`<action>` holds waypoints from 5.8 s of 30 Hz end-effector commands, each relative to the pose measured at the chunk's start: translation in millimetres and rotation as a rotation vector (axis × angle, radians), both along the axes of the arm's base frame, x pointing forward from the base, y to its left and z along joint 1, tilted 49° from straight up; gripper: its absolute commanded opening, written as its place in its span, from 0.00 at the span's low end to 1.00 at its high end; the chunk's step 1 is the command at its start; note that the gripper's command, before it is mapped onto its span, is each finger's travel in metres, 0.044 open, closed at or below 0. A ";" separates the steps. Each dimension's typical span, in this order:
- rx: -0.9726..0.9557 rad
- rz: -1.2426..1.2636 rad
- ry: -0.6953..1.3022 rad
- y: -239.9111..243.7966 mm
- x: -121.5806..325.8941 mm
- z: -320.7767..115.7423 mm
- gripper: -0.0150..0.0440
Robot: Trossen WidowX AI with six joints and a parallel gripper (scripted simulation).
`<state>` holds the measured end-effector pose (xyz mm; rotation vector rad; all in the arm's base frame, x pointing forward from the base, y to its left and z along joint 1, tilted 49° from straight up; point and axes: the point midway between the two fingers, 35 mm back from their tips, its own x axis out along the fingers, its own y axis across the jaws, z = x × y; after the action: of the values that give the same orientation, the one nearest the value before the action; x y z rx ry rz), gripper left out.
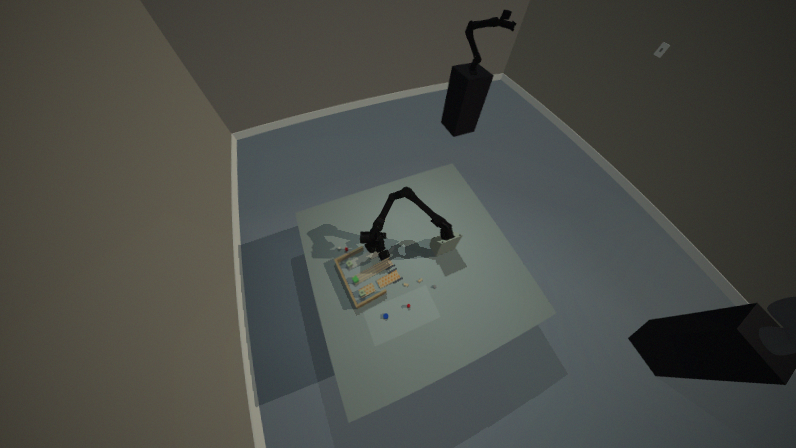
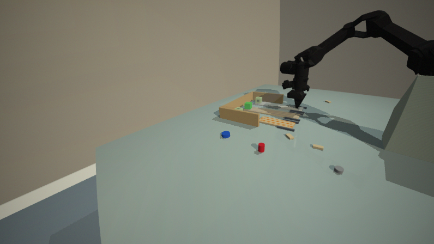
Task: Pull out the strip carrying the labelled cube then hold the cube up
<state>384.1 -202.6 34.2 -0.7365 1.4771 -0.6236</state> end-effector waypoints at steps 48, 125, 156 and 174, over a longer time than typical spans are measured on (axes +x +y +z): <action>0.001 -0.014 0.018 -10.6 -81.9 0.7 0.25; 0.000 -0.014 0.023 -15.3 -168.6 6.5 0.25; 0.003 -0.013 0.020 20.5 -156.0 35.5 0.25; 0.002 0.110 0.165 26.9 -109.7 35.1 0.79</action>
<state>262.7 -177.4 70.0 -0.8653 1.5632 -0.4964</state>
